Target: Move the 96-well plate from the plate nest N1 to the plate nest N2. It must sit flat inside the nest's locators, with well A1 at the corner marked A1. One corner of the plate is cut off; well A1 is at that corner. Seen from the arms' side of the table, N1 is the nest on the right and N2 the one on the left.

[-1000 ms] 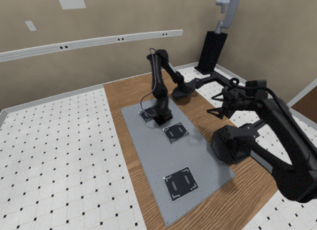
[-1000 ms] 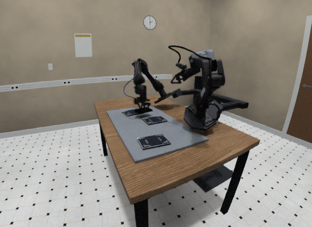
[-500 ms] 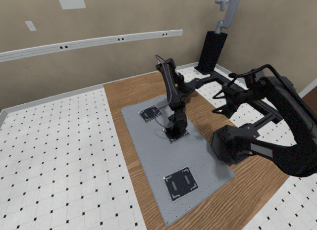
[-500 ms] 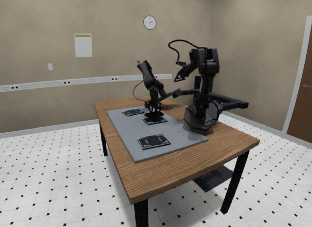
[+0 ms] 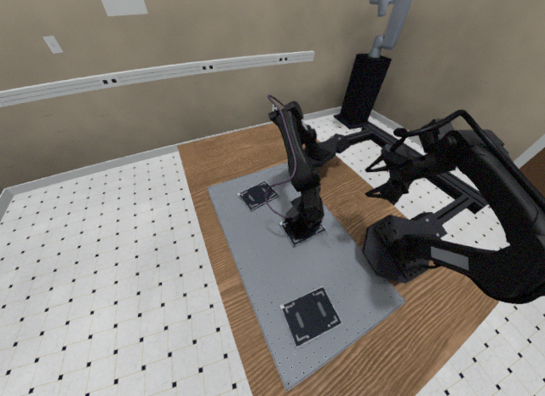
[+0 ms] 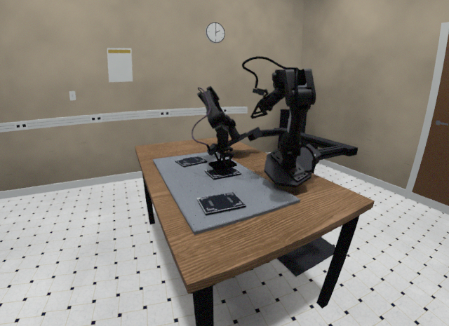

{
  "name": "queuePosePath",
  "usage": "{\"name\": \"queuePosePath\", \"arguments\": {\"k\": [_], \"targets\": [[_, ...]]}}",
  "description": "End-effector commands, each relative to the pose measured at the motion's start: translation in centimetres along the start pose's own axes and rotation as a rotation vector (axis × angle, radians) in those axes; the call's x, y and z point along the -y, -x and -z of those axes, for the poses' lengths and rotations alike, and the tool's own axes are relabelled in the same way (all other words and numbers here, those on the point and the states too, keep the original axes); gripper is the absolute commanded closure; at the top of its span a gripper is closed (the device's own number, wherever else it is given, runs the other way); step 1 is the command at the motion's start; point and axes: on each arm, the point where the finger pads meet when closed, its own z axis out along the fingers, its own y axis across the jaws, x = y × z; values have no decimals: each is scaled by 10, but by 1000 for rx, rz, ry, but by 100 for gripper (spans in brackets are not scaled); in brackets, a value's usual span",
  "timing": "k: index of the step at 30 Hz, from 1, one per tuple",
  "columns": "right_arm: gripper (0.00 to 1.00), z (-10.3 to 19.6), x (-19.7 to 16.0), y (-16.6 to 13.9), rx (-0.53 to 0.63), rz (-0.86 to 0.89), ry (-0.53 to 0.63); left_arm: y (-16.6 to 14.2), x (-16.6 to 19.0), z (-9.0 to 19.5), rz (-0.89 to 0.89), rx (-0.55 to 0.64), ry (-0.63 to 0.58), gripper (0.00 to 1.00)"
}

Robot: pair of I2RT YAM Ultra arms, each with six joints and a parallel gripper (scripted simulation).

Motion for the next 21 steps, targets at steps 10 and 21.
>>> {"name": "queuePosePath", "arguments": {"k": [10, 21], "targets": [[21, 15, -13, 1, 13, -19, 26, 6, 0, 6, 5, 7, -4, 0], [21, 10, -16, 7, 42, -19, 50, 6, 0, 6, 5, 7, -4, 0]]}}
